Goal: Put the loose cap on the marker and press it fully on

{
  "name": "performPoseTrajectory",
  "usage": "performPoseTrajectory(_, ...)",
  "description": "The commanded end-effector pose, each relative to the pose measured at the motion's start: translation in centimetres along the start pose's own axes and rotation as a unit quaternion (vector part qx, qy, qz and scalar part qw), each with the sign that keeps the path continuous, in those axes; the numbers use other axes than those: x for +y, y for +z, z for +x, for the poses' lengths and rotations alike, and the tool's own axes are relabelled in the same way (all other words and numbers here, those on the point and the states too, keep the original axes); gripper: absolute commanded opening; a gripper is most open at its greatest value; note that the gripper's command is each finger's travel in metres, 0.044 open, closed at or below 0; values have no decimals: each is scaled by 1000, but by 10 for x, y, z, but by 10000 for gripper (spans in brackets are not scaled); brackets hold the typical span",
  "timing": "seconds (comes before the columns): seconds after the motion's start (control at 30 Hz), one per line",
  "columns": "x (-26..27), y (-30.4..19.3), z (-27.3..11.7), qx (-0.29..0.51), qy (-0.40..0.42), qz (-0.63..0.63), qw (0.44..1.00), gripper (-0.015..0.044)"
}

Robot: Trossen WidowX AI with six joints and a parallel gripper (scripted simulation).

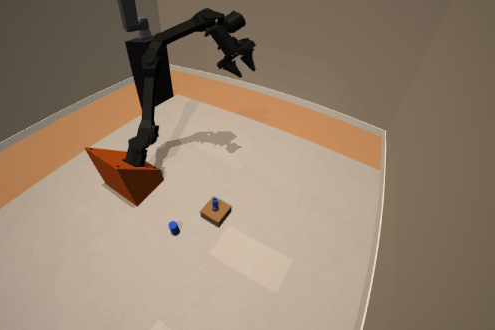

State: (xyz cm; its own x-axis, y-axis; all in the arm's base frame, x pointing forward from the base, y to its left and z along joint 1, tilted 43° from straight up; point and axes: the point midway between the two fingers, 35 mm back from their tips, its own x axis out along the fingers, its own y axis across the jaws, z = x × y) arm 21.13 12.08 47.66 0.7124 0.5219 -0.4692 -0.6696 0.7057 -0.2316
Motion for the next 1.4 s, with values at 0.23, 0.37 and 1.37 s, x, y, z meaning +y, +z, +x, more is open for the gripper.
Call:
performPoseTrajectory(0.23, -40, -48, 50, 96, -22, 21, 995, 243)
performPoseTrajectory(0.37, -68, -86, 89, 153, -9, 11, 988, 243)
performPoseTrajectory(1.37, -84, -528, 136, 228, 255, 157, 926, 243)
